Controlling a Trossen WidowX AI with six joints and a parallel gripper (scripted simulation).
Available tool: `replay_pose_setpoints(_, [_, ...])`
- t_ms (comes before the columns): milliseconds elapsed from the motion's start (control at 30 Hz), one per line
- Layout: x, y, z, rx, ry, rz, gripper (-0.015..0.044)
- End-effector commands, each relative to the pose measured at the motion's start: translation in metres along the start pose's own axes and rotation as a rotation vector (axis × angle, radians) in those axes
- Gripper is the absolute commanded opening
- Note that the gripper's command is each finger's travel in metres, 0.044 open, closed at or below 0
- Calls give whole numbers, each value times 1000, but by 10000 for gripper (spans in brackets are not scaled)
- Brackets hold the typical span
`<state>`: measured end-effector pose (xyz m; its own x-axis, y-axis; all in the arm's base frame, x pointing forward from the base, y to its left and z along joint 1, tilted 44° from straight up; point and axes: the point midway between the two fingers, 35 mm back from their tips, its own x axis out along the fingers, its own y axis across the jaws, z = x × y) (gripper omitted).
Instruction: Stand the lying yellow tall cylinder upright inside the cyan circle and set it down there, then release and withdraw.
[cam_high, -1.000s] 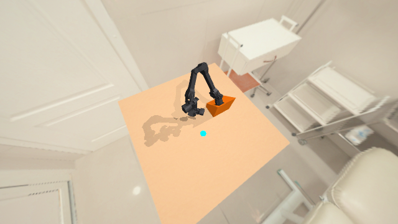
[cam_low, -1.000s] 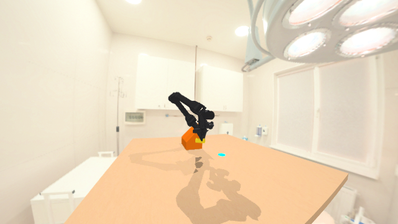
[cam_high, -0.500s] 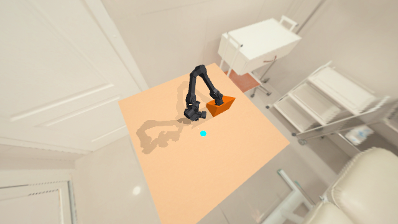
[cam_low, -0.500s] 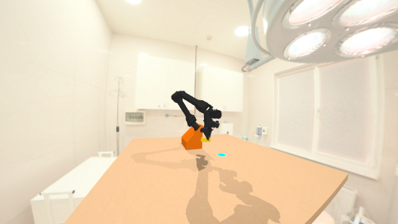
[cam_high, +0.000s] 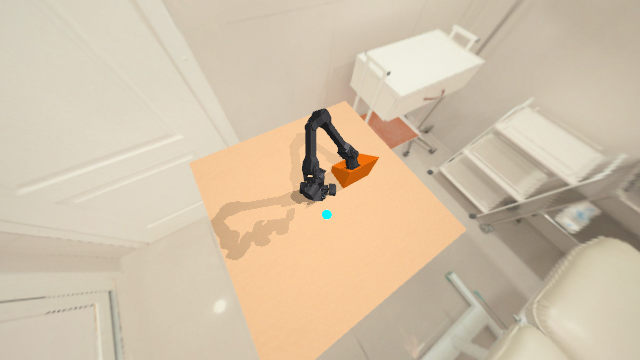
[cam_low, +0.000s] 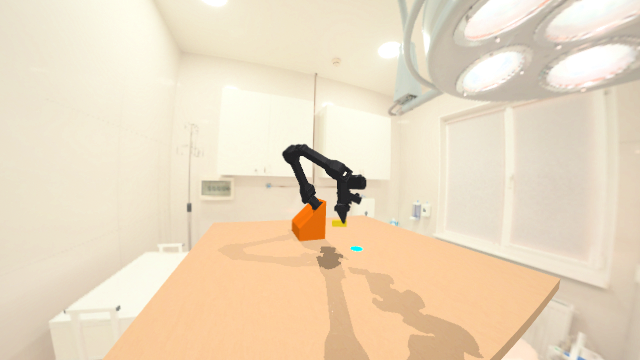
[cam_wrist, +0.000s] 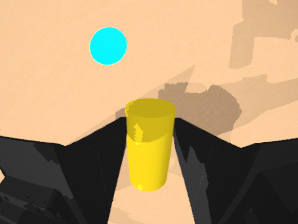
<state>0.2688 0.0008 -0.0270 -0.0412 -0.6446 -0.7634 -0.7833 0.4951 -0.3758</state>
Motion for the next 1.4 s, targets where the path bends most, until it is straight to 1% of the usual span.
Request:
replay_pose_setpoints(0, [0, 9, 13, -31, 4, 1, 105])
replay_pose_setpoints(833, [4, 64, 61, -201, 45, -22, 105])
replay_pose_setpoints(1067, [5, 69, 64, -214, 48, -20, 105])
replay_pose_setpoints(1367, [13, 72, 63, -214, 17, 40, 105])
